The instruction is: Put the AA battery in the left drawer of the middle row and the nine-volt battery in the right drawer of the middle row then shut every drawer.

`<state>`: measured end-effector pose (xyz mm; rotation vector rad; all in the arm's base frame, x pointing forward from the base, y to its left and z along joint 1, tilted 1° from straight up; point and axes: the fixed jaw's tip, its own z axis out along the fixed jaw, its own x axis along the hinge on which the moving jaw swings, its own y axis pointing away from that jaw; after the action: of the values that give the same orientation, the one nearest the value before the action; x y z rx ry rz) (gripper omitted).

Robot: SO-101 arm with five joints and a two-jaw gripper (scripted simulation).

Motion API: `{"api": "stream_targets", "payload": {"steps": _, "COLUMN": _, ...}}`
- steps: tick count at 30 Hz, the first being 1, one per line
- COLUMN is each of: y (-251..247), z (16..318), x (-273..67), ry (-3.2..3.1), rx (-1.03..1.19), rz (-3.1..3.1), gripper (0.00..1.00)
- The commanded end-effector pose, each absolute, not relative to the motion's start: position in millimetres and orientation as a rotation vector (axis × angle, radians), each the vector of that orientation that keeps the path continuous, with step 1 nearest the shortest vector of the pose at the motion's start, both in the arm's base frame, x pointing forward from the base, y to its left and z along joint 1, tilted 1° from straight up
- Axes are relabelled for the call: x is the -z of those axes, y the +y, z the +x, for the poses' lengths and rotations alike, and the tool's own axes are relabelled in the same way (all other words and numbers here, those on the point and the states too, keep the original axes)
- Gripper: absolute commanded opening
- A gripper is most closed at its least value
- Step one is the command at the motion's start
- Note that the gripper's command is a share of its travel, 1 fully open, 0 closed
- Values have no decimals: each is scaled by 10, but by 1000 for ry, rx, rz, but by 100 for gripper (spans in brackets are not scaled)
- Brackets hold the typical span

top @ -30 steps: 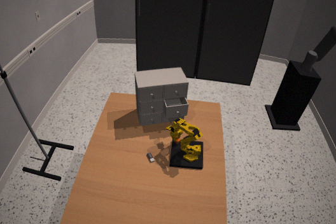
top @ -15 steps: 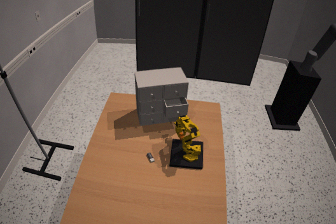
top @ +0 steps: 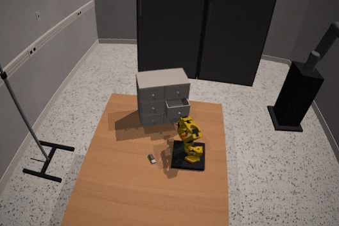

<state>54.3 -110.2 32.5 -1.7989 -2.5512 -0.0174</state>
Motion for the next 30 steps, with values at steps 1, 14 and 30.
{"api": "stream_targets", "payload": {"steps": 1, "y": -1136, "z": 550, "x": -338, "ry": -2562, "rx": 8, "rz": -1804, "gripper": 0}}
{"api": "stream_targets", "payload": {"steps": 14, "y": -1147, "z": 557, "x": -811, "ry": -2754, "rx": -250, "rz": -1932, "gripper": 0}}
{"api": "stream_targets", "payload": {"steps": 30, "y": -1139, "z": 554, "x": -842, "ry": -2767, "rx": -270, "rz": -1940, "gripper": 0}}
